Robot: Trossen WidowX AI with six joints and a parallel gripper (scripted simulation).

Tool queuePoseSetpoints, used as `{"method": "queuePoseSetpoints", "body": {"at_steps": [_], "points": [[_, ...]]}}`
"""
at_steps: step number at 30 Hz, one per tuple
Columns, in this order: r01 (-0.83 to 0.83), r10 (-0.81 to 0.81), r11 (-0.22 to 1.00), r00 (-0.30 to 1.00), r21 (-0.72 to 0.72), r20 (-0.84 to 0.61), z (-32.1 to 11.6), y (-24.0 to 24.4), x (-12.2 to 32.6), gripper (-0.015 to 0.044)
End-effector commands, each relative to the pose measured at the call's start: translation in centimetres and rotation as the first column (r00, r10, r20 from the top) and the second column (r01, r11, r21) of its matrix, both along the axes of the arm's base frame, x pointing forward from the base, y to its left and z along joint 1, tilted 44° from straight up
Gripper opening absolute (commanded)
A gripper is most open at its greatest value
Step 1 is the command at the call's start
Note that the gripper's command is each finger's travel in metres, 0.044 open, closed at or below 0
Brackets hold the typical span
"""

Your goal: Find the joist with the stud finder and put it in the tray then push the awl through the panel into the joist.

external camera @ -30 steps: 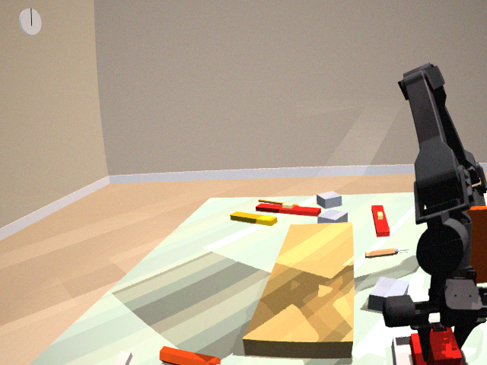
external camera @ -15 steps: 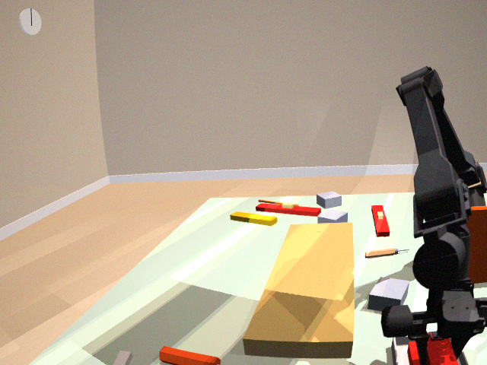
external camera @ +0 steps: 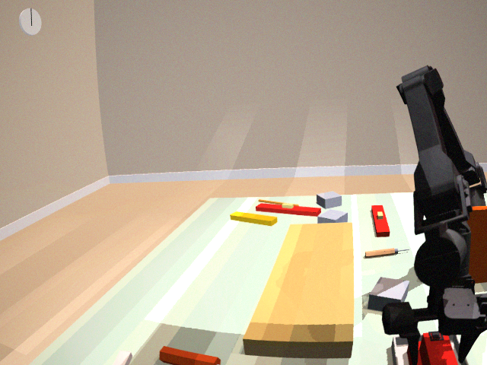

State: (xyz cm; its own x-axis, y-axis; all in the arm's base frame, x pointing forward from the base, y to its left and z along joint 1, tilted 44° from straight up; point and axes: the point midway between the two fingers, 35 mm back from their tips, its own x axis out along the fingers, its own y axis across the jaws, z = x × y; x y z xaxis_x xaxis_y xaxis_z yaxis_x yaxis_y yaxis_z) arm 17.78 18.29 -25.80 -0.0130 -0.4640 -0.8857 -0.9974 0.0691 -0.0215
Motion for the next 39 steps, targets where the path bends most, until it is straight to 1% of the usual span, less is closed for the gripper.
{"method": "queuePoseSetpoints", "body": {"at_steps": [1, 5, 8, 9, 10, 14, 18, 23, 27, 32, 36, 37, 39], "points": [[0.000, 0.000, 1.000, 1.000, 0.019, 0.009, 2.1, 2.7, 0.4, 0.0440], [0.000, 0.000, 1.000, 1.000, 0.020, 0.007, 6.4, 6.3, 0.3, 0.0440], [0.000, 0.000, 1.000, 1.000, 0.019, 0.007, 6.6, 6.5, 0.2, 0.0440], [-0.003, 0.002, 1.000, 1.000, 0.023, 0.014, 5.8, 5.8, 0.6, 0.0440], [0.020, -0.020, 1.000, 0.999, 0.024, 0.028, 6.4, 5.4, 1.2, 0.0440], [0.192, -0.195, 0.981, 0.971, 0.037, 0.136, 10.8, 1.5, 6.1, 0.0440], [0.355, -0.357, 0.933, 0.903, 0.053, 0.238, 14.9, -3.5, 9.5, 0.0440], [0.556, -0.541, 0.828, 0.752, 0.077, 0.376, 20.0, -11.2, 11.7, 0.0440], [0.696, -0.648, 0.711, 0.591, 0.103, 0.481, 23.7, -17.7, 11.6, 0.0440], [0.834, -0.717, 0.533, 0.354, 0.145, 0.600, 27.8, -25.3, 9.0, 0.0440], [0.906, -0.715, 0.381, 0.164, 0.182, 0.680, 30.4, -30.2, 5.4, 0.0440], [0.913, -0.711, 0.362, 0.141, 0.187, 0.689, 30.7, -30.8, 4.9, 0.0440], [0.916, -0.710, 0.355, 0.133, 0.188, 0.692, 30.8, -30.9, 4.7, 0.0440]]}}
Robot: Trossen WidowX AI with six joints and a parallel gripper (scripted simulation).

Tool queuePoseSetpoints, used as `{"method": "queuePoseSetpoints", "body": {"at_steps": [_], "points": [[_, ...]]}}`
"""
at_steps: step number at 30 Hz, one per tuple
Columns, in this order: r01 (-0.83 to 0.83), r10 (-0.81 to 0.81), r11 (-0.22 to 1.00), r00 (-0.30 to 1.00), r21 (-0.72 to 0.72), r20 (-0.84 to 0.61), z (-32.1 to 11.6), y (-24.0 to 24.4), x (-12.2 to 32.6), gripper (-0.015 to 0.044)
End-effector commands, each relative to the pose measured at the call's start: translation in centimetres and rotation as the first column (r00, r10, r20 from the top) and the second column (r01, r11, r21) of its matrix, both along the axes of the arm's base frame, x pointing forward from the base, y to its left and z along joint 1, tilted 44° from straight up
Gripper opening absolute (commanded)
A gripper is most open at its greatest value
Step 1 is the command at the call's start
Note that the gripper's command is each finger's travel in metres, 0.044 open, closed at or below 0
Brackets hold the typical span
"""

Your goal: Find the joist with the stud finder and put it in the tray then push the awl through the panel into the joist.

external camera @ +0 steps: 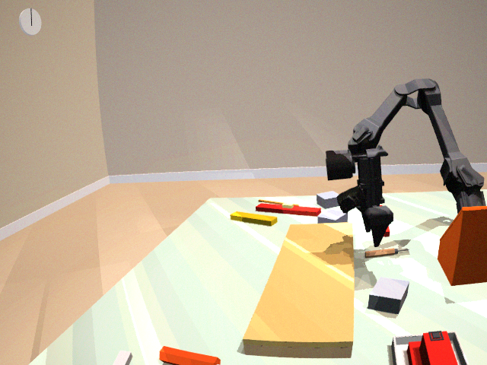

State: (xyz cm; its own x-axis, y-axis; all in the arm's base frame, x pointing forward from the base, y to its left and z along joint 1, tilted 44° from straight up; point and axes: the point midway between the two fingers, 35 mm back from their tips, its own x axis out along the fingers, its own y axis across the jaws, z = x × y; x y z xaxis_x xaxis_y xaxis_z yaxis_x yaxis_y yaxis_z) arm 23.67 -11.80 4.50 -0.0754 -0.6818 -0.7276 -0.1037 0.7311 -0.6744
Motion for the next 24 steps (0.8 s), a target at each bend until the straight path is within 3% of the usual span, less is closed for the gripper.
{"method": "queuePoseSetpoints", "body": {"at_steps": [1, 24], "points": [[0.042, -0.041, 0.999, 0.999, -0.022, 0.019, 0.5, -0.8, -1.2, 0.0440], [0.043, -0.043, 0.999, 0.999, -0.021, 0.022, -0.4, -2.2, -0.4, 0.0440]]}}
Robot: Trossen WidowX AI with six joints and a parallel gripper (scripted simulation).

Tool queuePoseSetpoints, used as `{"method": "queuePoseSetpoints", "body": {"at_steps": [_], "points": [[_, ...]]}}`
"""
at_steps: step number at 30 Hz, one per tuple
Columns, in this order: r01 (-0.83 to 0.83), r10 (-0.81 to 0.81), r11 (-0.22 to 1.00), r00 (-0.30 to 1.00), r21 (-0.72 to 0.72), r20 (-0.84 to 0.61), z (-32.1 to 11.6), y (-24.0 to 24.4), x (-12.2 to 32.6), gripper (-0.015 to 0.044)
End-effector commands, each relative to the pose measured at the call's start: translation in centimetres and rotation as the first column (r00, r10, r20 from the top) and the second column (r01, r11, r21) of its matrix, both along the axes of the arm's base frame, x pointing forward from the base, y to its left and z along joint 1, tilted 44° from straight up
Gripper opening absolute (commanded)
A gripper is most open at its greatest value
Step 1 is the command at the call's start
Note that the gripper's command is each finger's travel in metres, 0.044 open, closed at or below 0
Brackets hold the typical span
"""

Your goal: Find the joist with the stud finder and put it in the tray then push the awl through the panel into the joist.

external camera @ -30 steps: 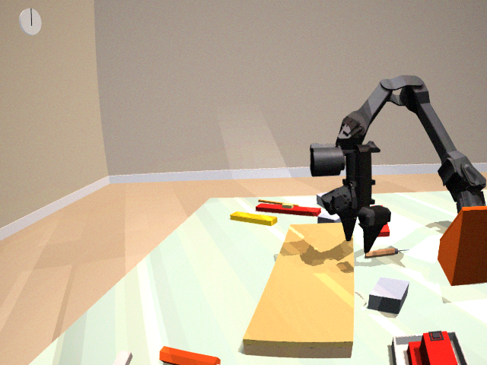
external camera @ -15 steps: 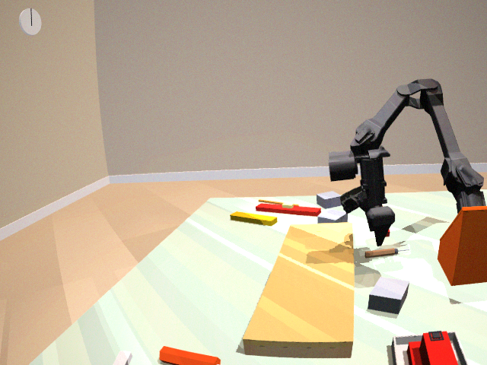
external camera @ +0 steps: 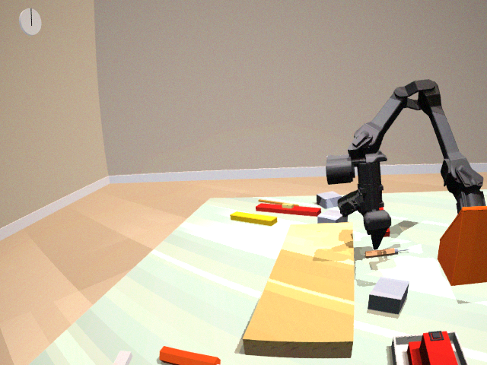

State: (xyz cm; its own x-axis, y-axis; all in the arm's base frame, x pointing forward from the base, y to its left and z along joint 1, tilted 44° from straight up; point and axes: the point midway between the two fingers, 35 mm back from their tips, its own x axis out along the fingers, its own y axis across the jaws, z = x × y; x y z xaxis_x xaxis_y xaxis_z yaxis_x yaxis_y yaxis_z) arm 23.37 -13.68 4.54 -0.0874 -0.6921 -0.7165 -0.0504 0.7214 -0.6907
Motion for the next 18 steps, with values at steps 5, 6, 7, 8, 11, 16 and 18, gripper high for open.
{"method": "queuePoseSetpoints", "body": {"at_steps": [5, 6, 7, 8, 11, 16, 18], "points": [[-0.004, 0.004, 1.000, 1.000, -0.002, -0.007, -1.0, -0.9, -0.1, 0.0440], [-0.004, 0.004, 1.000, 1.000, -0.002, -0.007, -1.1, -1.0, -0.1, 0.0440], [-0.004, 0.004, 1.000, 1.000, -0.002, -0.007, -1.2, -1.1, -0.1, 0.0440], [-0.004, 0.004, 1.000, 1.000, -0.002, -0.007, -1.4, -1.2, -0.1, 0.0440], [-0.004, 0.004, 1.000, 1.000, -0.002, -0.008, -1.7, -1.5, -0.1, 0.0440], [-0.005, 0.005, 1.000, 1.000, -0.004, -0.009, -2.3, -2.1, -0.2, 0.0440], [-0.005, 0.005, 1.000, 1.000, -0.004, -0.009, -2.5, -2.3, -0.2, 0.0440]]}}
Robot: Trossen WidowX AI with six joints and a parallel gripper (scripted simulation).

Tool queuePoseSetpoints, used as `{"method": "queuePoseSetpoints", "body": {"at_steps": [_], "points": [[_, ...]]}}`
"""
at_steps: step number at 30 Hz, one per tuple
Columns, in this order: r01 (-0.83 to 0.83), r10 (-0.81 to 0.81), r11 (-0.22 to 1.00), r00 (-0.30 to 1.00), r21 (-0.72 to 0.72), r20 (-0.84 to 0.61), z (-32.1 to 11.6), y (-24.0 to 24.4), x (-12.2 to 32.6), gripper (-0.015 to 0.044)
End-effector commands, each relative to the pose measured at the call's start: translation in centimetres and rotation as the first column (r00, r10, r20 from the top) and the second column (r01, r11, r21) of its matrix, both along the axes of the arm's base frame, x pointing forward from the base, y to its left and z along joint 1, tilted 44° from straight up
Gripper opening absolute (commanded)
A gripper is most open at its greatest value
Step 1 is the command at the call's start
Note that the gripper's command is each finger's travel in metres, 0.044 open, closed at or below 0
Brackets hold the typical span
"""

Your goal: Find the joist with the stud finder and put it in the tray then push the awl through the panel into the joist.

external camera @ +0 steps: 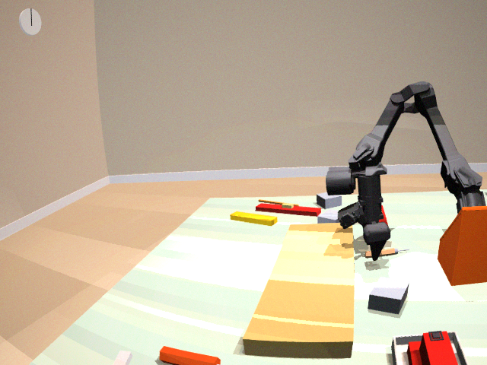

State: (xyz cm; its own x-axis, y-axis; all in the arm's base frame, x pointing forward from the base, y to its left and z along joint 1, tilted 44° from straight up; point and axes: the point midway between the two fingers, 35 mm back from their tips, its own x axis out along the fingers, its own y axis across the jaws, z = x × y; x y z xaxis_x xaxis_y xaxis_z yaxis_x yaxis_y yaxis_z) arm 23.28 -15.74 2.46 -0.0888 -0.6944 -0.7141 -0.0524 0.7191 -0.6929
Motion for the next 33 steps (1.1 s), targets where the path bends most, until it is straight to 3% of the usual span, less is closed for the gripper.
{"method": "queuePoseSetpoints", "body": {"at_steps": [1, 5, 19, 27, 33], "points": [[-0.005, 0.005, 1.000, 1.000, -0.001, -0.007, -0.5, -0.4, -0.2, 0.0440], [-0.005, 0.005, 1.000, 1.000, -0.002, -0.008, -0.8, -0.7, -0.2, 0.0440], [-0.005, 0.005, 1.000, 1.000, -0.002, -0.008, -0.8, -0.7, -0.2, 0.0072], [-0.005, 0.005, 1.000, 1.000, -0.001, -0.007, -0.6, -0.5, -0.1, 0.0000], [-0.006, 0.006, 1.000, 1.000, 0.010, -0.005, 1.1, 1.6, 0.5, 0.0000]]}}
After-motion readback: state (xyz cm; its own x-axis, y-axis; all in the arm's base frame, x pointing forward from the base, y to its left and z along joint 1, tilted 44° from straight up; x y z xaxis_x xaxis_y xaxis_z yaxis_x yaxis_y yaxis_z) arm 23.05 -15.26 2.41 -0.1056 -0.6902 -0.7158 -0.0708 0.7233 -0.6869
